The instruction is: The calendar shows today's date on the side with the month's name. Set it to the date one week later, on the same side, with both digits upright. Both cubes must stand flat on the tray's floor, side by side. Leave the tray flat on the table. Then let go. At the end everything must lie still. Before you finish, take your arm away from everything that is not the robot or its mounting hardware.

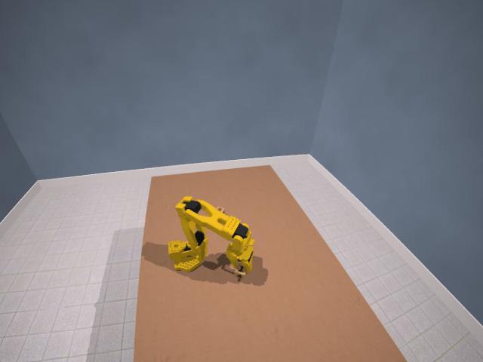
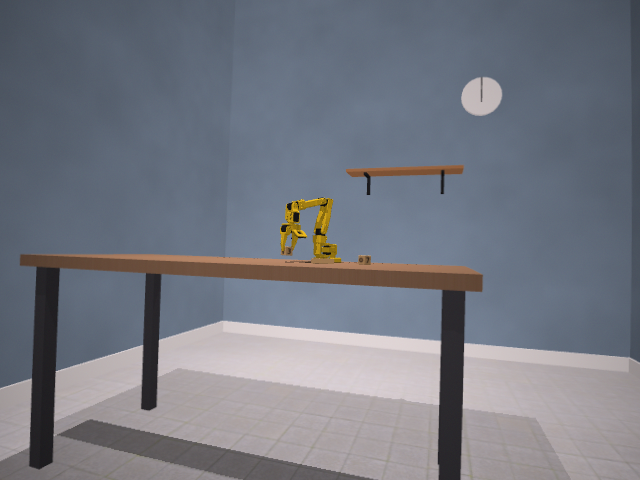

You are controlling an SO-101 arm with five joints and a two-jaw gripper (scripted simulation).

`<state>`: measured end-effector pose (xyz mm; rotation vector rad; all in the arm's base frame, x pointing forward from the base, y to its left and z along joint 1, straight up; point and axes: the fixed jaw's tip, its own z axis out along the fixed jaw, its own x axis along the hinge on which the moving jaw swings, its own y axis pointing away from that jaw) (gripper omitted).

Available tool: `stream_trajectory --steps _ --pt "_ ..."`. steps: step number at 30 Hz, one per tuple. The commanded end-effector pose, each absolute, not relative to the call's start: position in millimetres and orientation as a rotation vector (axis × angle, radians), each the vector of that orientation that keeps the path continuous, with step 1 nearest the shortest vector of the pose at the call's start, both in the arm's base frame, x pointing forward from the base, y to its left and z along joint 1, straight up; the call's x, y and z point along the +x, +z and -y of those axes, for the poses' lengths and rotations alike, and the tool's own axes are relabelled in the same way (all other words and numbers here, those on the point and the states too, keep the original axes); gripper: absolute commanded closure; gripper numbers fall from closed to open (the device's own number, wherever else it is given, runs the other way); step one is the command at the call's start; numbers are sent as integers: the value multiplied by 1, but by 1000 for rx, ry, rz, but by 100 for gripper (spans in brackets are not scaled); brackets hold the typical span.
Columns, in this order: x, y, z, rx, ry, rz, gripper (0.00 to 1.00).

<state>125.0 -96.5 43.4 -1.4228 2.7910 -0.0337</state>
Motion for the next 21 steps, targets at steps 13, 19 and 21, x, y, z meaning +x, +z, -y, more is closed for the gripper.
stream_trajectory --steps 13,19,21 --pt "128 40 97 -1439 -63 -2770 100" --pt "128 38 97 -1439 -63 -2770 100" --pt "128 38 97 -1439 -63 -2770 100"
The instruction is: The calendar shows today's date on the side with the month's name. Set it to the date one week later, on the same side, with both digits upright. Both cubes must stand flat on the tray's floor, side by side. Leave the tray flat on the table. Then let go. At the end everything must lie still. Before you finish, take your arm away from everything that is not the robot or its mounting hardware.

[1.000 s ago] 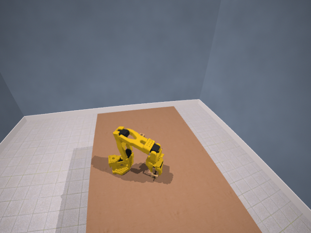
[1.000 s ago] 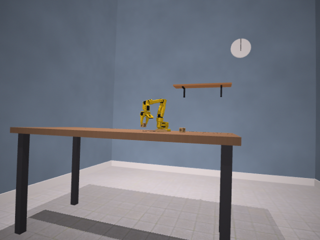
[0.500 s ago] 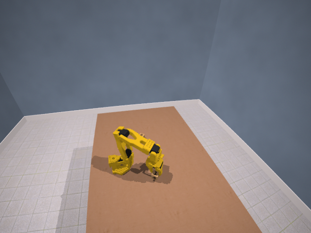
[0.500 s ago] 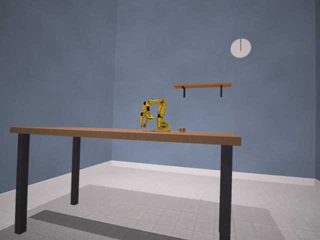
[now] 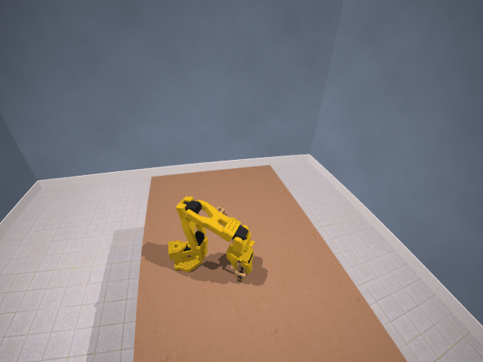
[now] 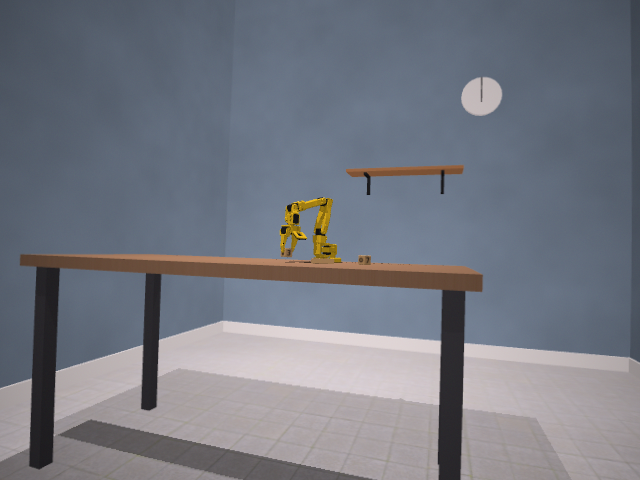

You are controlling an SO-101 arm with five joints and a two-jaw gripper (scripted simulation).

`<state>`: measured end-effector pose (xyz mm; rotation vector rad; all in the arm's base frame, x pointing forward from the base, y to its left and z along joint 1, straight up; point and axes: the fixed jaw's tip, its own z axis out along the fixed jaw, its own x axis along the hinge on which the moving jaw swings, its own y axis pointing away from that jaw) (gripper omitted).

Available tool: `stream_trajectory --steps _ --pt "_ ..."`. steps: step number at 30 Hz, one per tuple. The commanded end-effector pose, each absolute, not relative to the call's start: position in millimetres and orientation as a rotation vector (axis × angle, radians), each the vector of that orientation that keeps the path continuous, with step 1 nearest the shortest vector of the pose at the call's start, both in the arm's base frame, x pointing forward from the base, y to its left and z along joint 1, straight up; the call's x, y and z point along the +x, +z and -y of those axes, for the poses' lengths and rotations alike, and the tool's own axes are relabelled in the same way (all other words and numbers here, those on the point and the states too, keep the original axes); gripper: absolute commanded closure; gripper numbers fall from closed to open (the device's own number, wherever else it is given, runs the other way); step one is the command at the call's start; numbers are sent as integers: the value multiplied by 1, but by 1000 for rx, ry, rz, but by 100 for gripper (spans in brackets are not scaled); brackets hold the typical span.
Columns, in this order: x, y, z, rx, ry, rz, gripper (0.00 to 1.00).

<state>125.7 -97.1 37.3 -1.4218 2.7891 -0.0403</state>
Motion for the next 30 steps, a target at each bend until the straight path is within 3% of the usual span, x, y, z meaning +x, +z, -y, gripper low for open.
stream_trajectory --steps 1,30 --pt "128 38 97 -1439 -63 -2770 100" --pt "128 26 98 -1439 -63 -2770 100"
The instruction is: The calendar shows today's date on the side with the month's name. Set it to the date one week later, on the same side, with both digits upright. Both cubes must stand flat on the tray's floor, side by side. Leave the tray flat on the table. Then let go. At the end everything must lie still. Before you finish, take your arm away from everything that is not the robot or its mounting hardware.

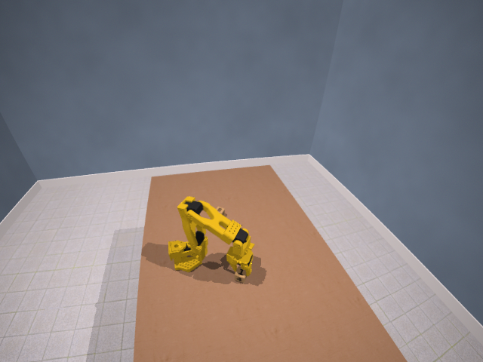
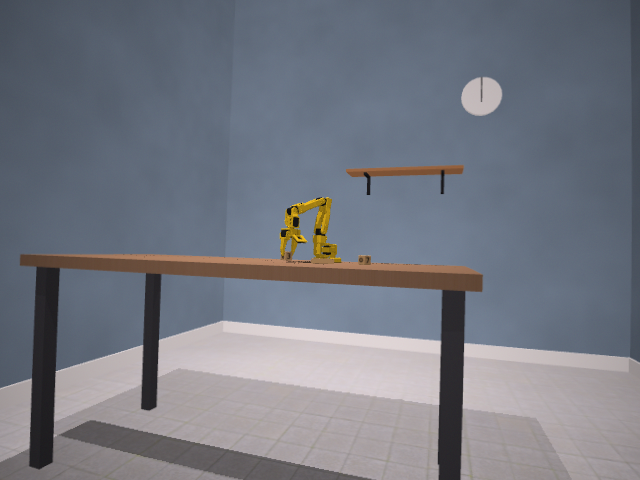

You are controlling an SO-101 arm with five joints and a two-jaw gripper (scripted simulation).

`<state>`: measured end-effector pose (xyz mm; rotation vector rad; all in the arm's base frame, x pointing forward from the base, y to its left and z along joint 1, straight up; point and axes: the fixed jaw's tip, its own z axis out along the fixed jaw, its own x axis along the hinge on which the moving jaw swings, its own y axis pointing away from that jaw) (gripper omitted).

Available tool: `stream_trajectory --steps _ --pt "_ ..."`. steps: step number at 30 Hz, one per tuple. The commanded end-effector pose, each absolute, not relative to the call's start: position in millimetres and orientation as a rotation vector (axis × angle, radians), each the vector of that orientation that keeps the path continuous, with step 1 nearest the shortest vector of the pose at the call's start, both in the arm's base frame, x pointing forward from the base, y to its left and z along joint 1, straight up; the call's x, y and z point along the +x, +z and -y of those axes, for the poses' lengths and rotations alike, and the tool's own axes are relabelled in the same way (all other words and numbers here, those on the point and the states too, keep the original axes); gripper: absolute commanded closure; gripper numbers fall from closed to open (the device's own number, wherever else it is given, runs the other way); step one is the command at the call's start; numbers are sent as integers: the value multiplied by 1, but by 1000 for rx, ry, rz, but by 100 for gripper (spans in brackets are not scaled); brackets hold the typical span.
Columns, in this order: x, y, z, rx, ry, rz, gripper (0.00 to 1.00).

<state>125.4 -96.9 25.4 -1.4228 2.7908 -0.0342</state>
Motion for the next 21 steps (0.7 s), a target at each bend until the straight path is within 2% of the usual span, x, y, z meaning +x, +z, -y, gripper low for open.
stream_trajectory --steps 1,21 --pt "128 26 98 -1439 -63 -2770 100" --pt "129 24 98 -1439 -63 -2770 100"
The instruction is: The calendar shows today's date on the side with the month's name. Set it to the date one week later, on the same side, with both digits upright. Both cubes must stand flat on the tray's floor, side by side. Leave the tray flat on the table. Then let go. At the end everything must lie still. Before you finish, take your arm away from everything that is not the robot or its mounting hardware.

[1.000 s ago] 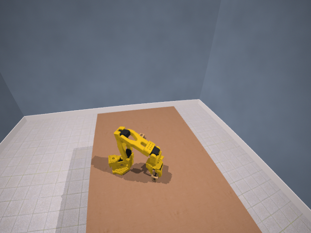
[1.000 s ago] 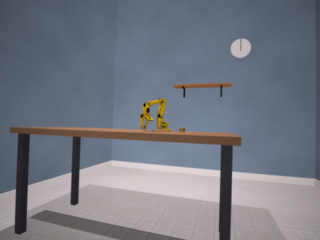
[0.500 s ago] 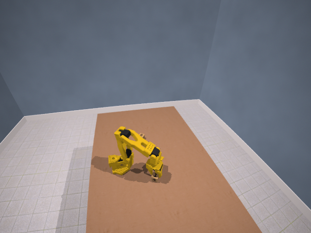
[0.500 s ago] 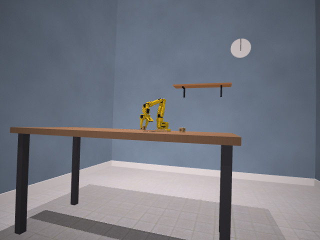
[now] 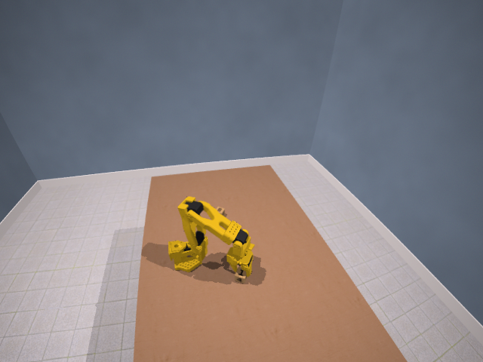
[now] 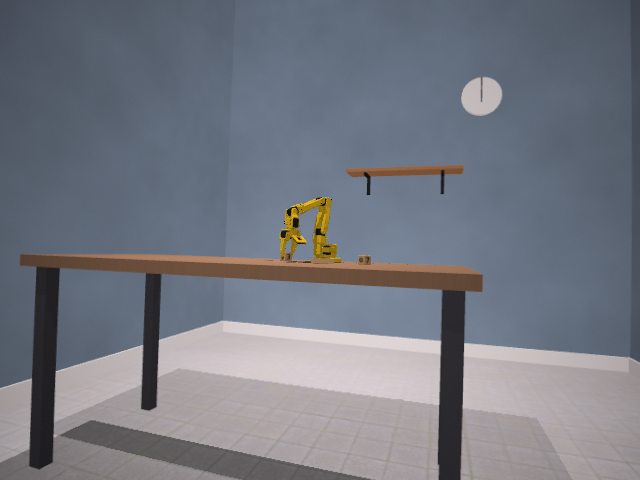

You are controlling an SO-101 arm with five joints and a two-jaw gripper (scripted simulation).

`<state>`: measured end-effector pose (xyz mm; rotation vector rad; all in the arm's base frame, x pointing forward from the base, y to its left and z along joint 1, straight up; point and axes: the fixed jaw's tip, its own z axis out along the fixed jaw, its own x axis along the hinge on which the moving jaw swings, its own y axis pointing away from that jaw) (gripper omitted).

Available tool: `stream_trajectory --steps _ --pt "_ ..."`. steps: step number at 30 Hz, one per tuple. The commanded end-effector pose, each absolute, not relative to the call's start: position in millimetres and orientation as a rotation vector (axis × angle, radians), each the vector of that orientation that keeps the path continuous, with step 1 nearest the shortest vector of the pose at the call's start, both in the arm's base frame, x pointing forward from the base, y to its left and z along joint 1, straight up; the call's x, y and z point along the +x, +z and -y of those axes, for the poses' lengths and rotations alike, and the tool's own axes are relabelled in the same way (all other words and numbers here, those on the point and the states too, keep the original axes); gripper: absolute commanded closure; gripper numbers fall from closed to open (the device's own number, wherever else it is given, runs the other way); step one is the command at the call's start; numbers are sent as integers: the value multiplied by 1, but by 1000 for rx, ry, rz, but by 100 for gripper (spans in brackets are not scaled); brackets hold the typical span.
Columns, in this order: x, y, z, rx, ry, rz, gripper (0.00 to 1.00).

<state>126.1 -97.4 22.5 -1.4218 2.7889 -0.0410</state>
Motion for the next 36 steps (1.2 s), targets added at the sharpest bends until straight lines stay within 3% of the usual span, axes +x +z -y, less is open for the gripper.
stream_trajectory --steps 1,11,23,36 --pt "129 24 98 -1439 -63 -2770 100" --pt "129 24 98 -1439 -63 -2770 83" --pt "129 24 98 -1439 -63 -2770 80" --pt "129 24 98 -1439 -63 -2770 70"
